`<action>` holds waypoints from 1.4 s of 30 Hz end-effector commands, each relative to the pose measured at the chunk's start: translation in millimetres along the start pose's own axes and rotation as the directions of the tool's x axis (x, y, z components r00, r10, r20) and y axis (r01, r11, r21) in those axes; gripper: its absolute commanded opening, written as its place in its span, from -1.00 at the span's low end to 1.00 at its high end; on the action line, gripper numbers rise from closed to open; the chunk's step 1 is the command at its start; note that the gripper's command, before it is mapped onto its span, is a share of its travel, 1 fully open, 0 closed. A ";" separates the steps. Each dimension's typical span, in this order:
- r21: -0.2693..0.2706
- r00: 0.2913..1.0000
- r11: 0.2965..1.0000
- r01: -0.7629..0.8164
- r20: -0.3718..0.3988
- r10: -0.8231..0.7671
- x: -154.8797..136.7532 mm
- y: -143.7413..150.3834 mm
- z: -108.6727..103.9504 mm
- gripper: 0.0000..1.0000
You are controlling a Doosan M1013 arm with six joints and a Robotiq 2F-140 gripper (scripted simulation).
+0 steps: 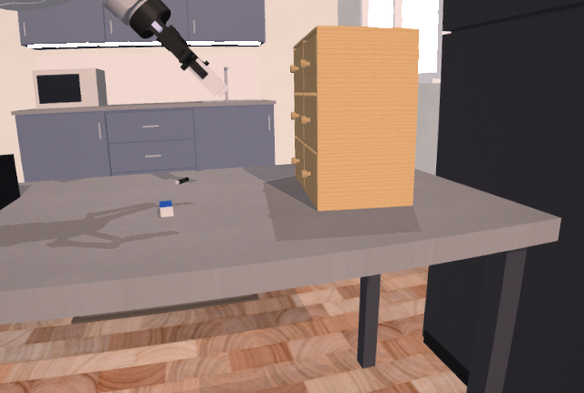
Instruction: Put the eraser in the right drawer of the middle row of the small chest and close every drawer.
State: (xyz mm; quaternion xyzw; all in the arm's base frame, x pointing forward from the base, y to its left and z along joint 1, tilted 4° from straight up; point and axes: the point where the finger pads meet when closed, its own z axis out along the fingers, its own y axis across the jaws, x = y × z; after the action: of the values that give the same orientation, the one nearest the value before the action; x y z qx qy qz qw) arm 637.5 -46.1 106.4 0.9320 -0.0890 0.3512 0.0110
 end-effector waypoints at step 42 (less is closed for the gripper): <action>0.027 0.912 1.000 0.000 -0.409 0.011 2.7 3.3 46.6 1.00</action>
State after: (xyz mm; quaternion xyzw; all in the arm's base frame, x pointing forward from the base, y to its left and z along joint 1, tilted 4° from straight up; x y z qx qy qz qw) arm 667.4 -53.2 74.9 0.8441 -0.0829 0.5296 0.0152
